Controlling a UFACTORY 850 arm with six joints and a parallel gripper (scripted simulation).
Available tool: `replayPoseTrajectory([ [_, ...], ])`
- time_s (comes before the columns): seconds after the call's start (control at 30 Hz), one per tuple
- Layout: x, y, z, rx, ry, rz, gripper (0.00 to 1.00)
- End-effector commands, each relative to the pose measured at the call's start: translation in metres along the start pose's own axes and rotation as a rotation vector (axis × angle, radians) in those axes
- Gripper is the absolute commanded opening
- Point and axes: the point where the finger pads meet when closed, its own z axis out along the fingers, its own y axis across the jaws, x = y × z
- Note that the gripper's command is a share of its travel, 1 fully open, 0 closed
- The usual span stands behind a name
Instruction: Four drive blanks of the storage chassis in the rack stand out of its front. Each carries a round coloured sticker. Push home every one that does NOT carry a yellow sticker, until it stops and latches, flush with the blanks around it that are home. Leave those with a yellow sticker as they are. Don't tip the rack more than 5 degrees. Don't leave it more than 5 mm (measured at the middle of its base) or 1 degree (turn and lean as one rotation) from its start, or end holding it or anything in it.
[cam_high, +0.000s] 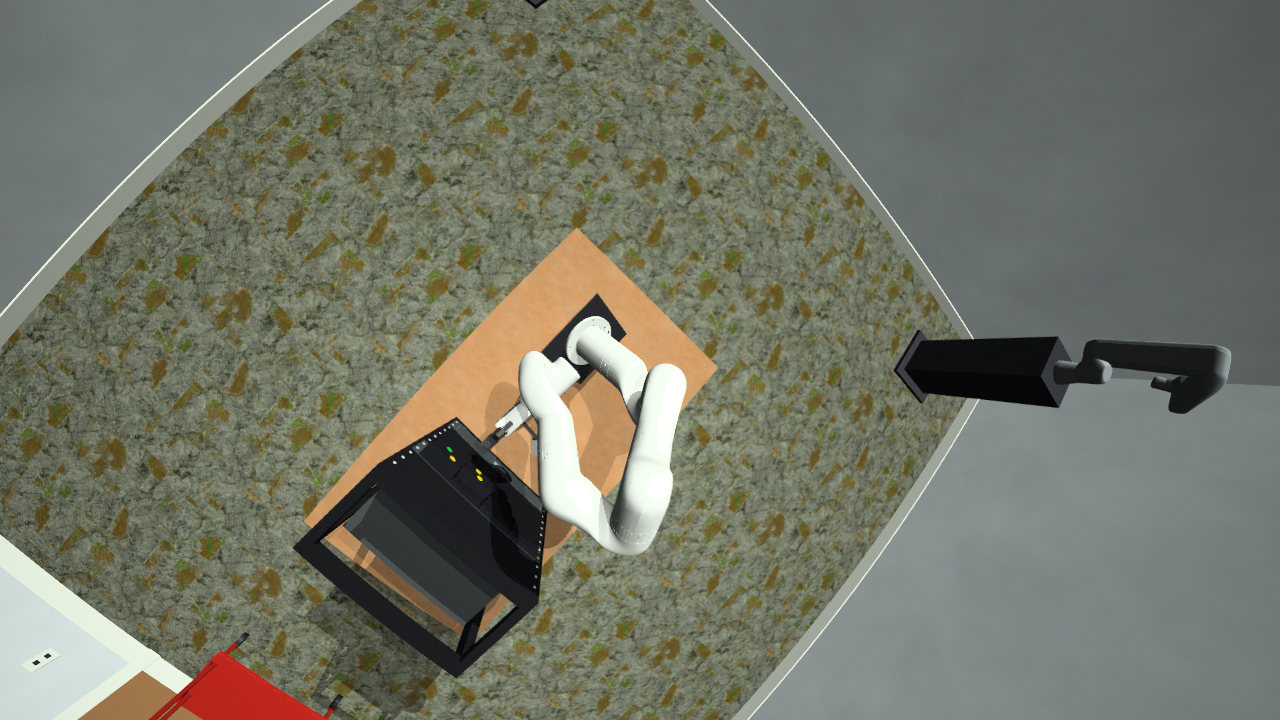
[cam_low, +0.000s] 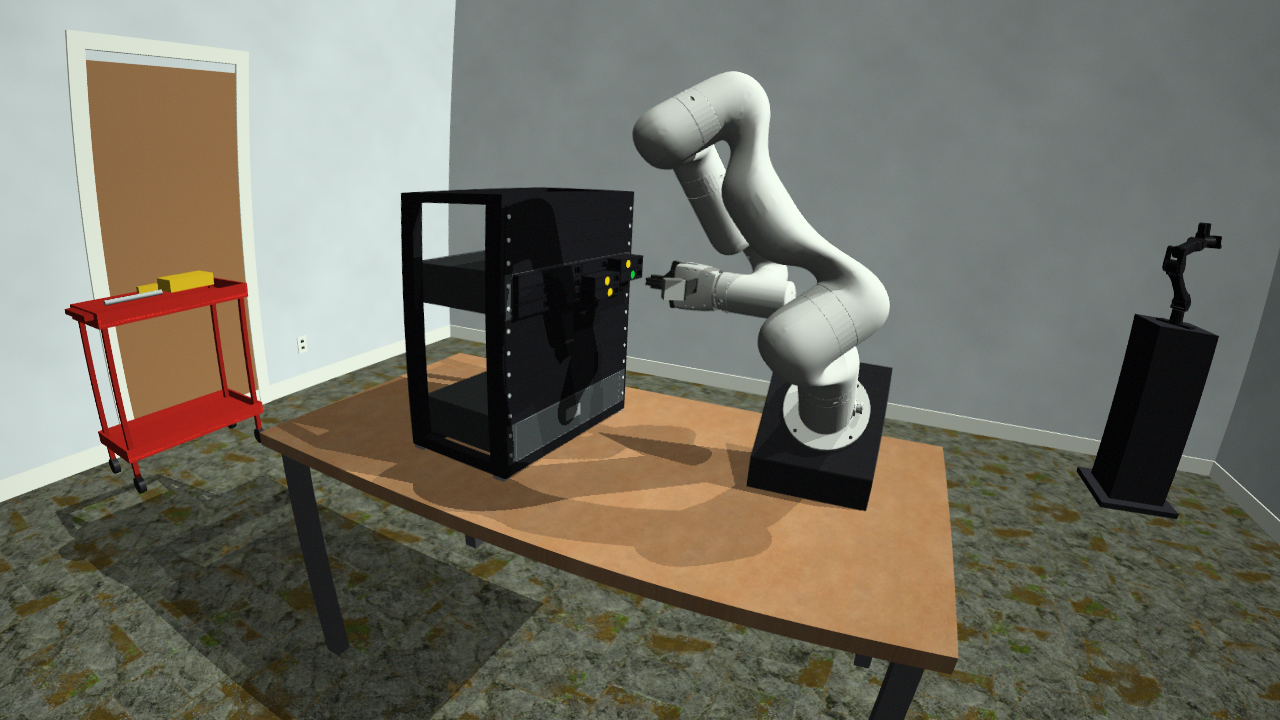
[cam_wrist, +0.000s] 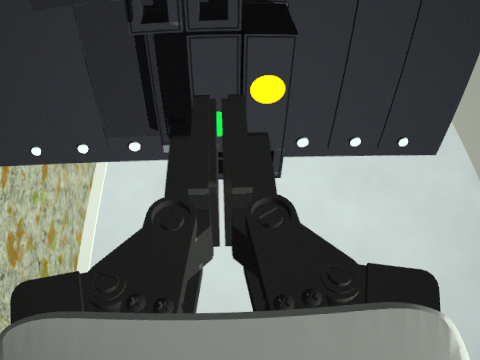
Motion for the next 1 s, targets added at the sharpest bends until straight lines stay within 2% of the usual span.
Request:
replayPoseTrajectory([
  [0.0,0.0,0.001,0.0,-0.001,0.001,-0.001,0.0],
  [0.5,-0.002,0.0,0.001,-0.001,0.001,-0.001,0.0],
  [0.67,-0.012,0.0,0.003,-0.001,0.001,-0.001,0.0],
  [0.97,-0.056,-0.005,0.014,-0.001,0.001,-0.001,0.0],
])
